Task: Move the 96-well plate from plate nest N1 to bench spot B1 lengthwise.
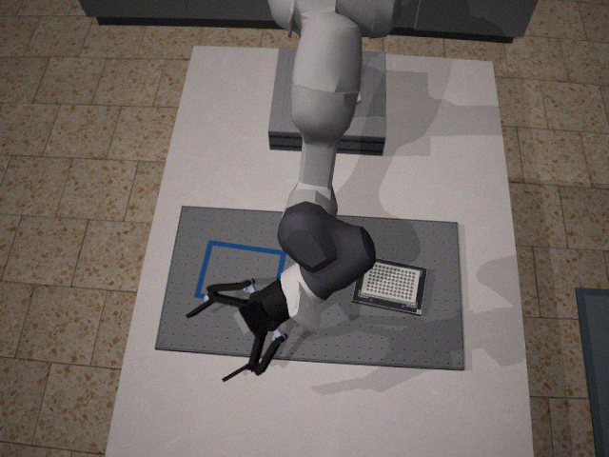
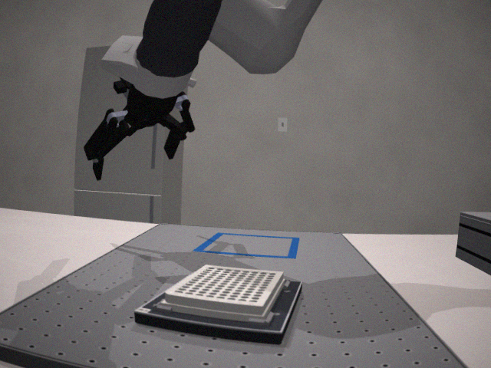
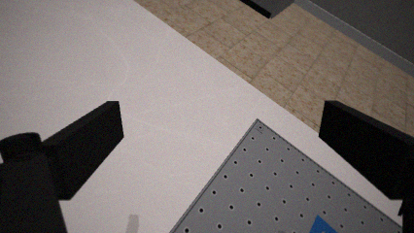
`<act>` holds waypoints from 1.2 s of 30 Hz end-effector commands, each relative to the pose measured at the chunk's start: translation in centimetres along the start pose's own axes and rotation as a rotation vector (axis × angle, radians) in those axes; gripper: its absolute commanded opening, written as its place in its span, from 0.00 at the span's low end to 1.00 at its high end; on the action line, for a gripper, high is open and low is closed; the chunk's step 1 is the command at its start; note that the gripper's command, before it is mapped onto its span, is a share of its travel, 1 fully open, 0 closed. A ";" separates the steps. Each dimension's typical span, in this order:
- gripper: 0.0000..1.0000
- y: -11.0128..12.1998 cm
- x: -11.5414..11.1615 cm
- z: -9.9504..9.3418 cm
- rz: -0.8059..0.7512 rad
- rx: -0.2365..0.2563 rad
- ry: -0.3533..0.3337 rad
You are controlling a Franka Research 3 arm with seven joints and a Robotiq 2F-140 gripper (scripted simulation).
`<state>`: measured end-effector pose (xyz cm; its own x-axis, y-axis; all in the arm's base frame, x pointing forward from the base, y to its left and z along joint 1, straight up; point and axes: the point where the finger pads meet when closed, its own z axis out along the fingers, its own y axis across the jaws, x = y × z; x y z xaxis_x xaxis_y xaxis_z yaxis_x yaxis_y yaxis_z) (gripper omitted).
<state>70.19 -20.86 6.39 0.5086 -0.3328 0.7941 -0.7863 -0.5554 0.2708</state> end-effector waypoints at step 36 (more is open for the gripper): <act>1.00 -1.1 -4.6 -3.9 -0.307 0.043 -0.150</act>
<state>67.91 -16.48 4.91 0.6523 -0.3193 0.6874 -0.6879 -0.6302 0.3601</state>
